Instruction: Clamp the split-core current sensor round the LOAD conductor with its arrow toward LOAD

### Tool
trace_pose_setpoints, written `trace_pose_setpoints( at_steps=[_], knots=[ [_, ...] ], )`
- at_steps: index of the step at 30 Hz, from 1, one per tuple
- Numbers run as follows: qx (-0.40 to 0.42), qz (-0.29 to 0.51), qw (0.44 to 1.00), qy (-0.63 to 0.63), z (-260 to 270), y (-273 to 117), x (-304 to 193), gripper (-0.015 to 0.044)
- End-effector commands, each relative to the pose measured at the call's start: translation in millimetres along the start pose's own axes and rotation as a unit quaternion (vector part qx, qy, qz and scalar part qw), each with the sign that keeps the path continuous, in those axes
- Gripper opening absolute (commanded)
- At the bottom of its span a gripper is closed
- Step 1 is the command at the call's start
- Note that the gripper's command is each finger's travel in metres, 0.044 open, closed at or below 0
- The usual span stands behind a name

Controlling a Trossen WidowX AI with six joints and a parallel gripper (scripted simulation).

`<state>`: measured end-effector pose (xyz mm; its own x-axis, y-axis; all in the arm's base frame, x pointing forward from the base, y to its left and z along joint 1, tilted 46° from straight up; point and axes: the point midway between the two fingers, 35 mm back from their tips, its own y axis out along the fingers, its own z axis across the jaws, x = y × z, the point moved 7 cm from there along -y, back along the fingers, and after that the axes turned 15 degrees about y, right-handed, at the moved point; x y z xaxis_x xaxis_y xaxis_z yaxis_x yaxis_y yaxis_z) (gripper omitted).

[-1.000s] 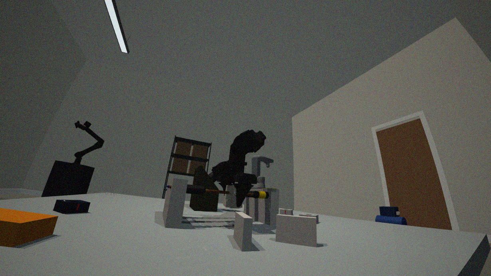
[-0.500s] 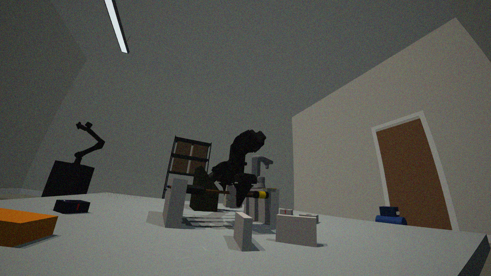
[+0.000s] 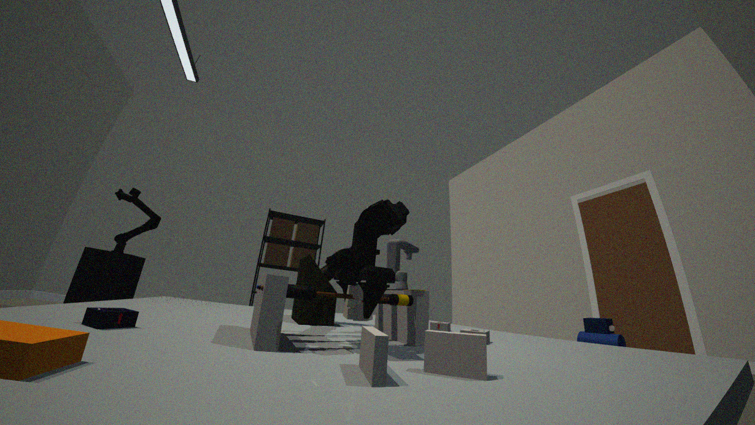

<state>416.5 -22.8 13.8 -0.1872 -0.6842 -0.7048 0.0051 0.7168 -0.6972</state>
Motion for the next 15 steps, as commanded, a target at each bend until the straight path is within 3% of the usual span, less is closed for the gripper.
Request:
trace_pose_setpoints(
  at_steps=[1,15],
  knots=[
    [0.007,0.004,1.000,0.005,-1.4,-10.0,1.7,0.0000],
    [0.011,0.006,1.000,0.007,-2.1,-15.4,2.1,0.0000]
  ],
)
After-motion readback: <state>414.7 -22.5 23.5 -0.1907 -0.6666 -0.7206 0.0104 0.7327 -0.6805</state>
